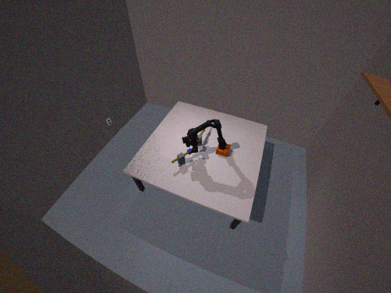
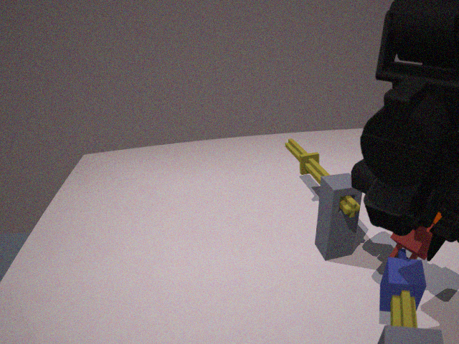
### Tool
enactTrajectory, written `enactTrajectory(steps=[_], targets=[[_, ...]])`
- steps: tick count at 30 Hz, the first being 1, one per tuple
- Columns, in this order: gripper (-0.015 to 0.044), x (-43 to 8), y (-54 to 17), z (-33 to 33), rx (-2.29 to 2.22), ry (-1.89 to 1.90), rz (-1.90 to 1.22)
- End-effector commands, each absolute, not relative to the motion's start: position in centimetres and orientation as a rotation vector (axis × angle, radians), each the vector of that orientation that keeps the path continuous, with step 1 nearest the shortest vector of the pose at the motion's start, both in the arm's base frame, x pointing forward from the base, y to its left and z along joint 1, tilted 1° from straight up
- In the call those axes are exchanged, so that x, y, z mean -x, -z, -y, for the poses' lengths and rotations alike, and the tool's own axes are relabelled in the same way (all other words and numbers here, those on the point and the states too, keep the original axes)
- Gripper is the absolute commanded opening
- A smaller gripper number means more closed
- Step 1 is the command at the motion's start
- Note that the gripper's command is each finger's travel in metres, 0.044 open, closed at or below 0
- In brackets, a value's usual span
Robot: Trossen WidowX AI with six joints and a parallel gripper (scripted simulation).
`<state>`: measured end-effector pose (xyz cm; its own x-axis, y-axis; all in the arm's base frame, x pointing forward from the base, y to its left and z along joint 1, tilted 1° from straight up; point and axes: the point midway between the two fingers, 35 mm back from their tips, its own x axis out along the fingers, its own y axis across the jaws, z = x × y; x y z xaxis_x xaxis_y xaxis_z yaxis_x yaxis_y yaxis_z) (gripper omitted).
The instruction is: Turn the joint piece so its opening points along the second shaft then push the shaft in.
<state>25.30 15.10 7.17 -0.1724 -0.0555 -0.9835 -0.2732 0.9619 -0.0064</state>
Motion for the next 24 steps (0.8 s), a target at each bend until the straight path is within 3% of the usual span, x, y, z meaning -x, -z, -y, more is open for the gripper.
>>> enactTrajectory(steps=[1, 15, 17, 22, 24], targets=[[0.0182, -25.25, -7.09, -15.09, 0.251, -0.2, -1.741], [0.0182, -25.25, -7.09, -15.09, 0.251, -0.2, -1.741], [0.0147, -25.3, -7.17, -15.1, 0.247, -0.196, -1.739], [0.0147, -25.3, -7.17, -15.1, 0.247, -0.196, -1.739], [0.0094, -25.3, -7.17, -15.1, 0.247, -0.196, -1.739]])
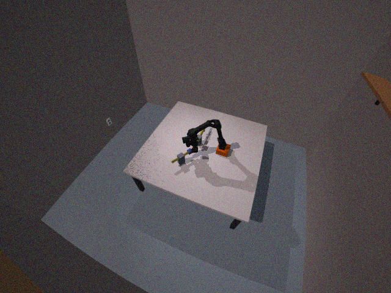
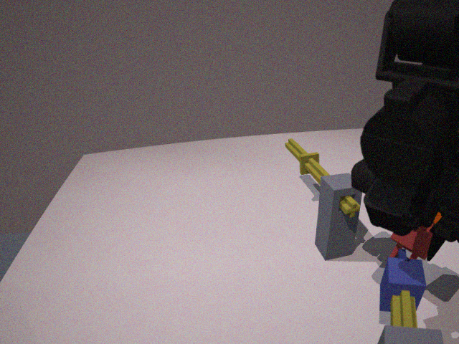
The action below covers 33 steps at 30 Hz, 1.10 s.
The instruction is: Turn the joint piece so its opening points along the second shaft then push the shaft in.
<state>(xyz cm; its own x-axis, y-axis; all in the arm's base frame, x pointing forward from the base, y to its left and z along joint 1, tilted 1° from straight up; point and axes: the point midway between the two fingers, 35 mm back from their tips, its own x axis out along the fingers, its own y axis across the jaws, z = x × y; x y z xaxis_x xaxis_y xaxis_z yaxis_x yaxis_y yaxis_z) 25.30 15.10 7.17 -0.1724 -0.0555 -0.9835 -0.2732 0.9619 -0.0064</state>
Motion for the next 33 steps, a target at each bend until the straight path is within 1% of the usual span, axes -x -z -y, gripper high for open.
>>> enactTrajectory(steps=[1, 3, 4, 11, 33], targets=[[0.0068, -25.3, -7.2, -15.1, 0.247, -0.196, -1.739], [0.0016, -25.3, -7.2, -15.1, 0.247, -0.196, -1.739], [0.0, -25.3, -7.2, -15.1, 0.247, -0.196, -1.739], [0.0, -25.3, -7.1, -15.0, 0.266, -0.217, -1.72], [0.0, -25.3, -6.3, -13.6, 0.483, -0.501, -1.44]])
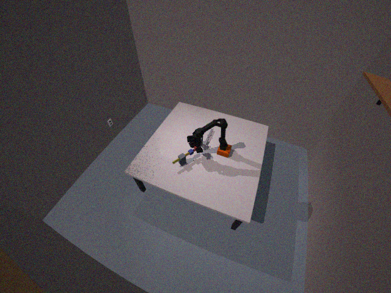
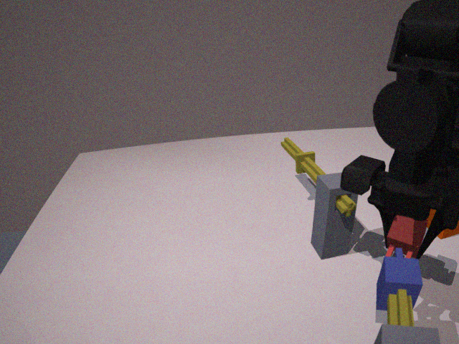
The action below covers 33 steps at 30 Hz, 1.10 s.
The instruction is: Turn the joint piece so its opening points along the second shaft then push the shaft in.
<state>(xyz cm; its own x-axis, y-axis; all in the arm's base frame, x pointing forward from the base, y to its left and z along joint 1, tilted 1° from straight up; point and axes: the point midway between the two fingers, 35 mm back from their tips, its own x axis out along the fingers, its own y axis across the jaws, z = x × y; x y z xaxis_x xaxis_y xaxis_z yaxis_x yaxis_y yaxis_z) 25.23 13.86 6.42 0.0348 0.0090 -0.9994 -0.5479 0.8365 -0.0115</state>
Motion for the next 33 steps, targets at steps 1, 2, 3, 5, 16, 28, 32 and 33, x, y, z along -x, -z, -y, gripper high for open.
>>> enactTrajectory(steps=[1, 2, 3, 5, 16, 28, 32, 33], targets=[[0.0, -25.3, -6.2, -13.6, 0.491, -0.515, -1.427], [0.0, -25.3, -6.2, -13.5, 0.499, -0.529, -1.415], [0.0, -25.3, -6.1, -13.5, 0.507, -0.542, -1.402], [0.0, -25.4, -6.1, -13.3, 0.523, -0.571, -1.376], [0.0, -25.8, -5.6, -12.7, 0.598, -0.73, -1.237], [0.0, -25.9, -5.4, -12.5, 0.623, -0.79, -1.189], [0.0, -25.9, -5.4, -12.5, 0.622, -0.788, -1.19], [0.0, -25.9, -5.4, -12.5, 0.622, -0.79, -1.189]])
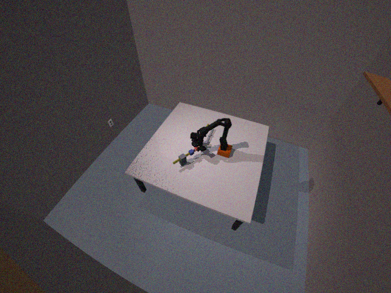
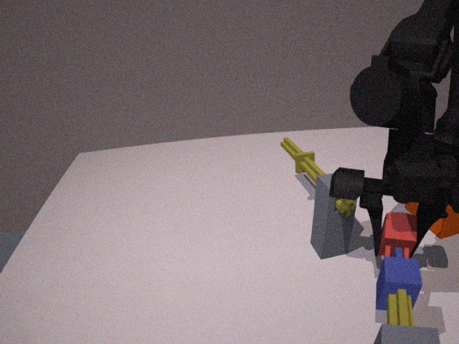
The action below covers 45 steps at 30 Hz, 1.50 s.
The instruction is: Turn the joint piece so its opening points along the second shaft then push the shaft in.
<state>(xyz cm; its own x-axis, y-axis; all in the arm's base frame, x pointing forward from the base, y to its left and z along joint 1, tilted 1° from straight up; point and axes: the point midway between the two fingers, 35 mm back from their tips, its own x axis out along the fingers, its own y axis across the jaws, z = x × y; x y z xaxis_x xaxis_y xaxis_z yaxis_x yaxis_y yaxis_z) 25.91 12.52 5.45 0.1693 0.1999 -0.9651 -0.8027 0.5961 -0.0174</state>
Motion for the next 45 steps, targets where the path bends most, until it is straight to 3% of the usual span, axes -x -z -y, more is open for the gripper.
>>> enactTrajectory(steps=[1, 27, 32, 35, 45], targets=[[0.0, -25.94, -5.42, -12.49, 0.622, -0.79, -1.189], [0.0, -25.92, -5.41, -12.5, 0.619, -0.786, -1.192], [0.0131, -25.92, -5.41, -12.5, 0.619, -0.786, -1.192], [0.0147, -25.92, -5.41, -12.5, 0.619, -0.786, -1.192], [0.0409, -25.92, -5.41, -12.5, 0.619, -0.786, -1.192]])
